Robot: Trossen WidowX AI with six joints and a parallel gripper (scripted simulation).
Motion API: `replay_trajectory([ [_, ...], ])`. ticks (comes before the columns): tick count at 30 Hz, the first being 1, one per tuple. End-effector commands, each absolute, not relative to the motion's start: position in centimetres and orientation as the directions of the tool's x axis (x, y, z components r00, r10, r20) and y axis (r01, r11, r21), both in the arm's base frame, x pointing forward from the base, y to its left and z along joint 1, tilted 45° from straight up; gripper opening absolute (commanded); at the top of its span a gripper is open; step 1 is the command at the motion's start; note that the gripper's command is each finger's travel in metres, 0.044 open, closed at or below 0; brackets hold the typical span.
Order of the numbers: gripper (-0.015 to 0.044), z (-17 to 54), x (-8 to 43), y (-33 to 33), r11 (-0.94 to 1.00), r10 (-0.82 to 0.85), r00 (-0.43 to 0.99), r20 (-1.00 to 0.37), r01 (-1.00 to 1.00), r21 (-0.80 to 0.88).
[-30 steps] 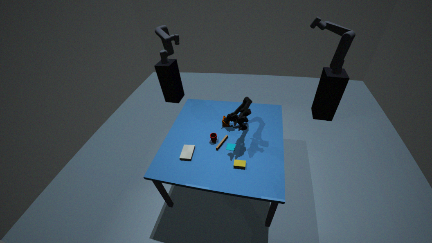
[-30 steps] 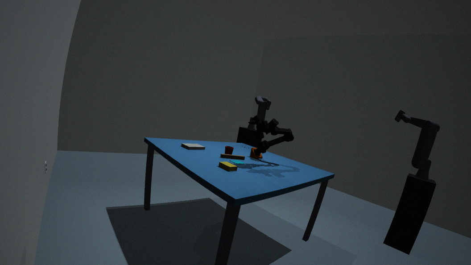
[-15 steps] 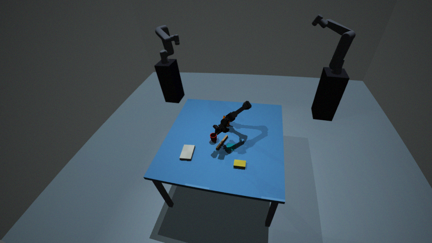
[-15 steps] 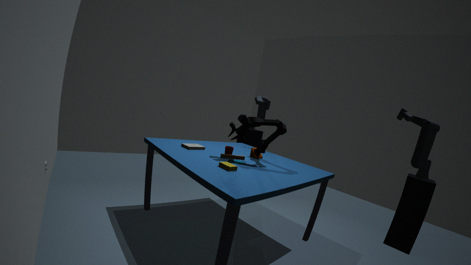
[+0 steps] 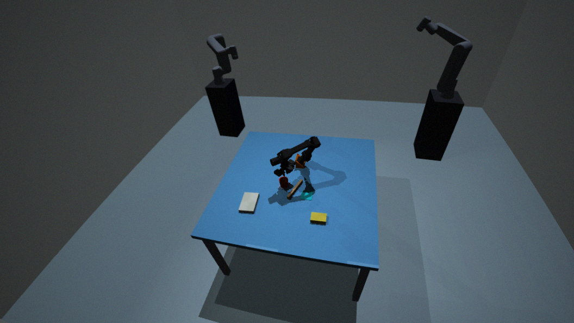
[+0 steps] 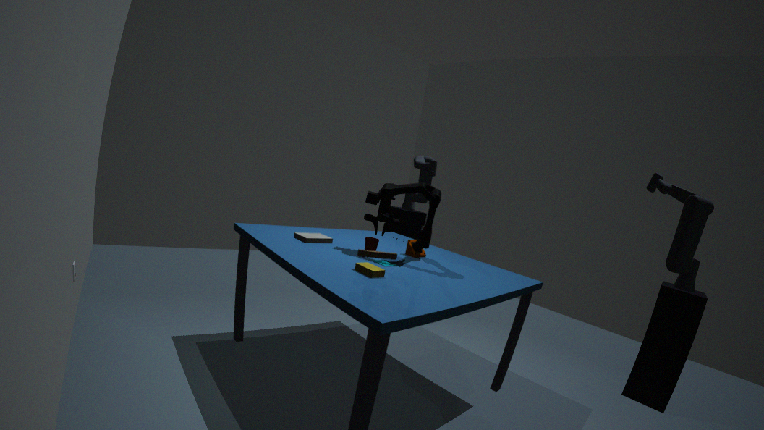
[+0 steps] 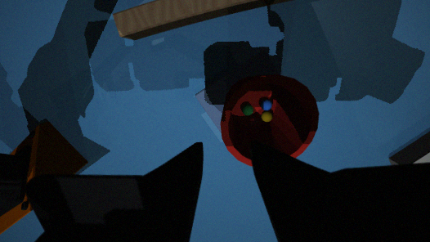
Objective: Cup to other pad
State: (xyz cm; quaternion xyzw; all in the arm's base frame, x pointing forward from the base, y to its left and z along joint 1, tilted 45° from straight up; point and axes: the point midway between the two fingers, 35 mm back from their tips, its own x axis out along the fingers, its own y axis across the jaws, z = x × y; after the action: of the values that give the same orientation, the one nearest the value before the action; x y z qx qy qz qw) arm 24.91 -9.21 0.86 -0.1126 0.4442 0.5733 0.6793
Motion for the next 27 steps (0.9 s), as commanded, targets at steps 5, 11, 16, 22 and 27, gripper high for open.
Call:
replay_trajectory([
  [5,0.0148,1.0,25.2,-9.1,0.299,0.69,-0.045,-0.722,-0.891,0.341],
  [11,0.0148,0.3,25.2,-8.5,0.299,0.69,-0.045,-0.722,-0.891,0.341],
  [16,0.0148,-0.3,25.3,-7.9,0.299,0.69,-0.044,-0.722,-0.891,0.34],
  [22,0.0148,-1.0,25.2,-7.2,0.299,0.69,-0.044,-0.722,-0.891,0.34],
  [27,0.0148,-1.6,25.2,-6.6,0.299,0.69,-0.044,-0.722,-0.892,0.34],
])
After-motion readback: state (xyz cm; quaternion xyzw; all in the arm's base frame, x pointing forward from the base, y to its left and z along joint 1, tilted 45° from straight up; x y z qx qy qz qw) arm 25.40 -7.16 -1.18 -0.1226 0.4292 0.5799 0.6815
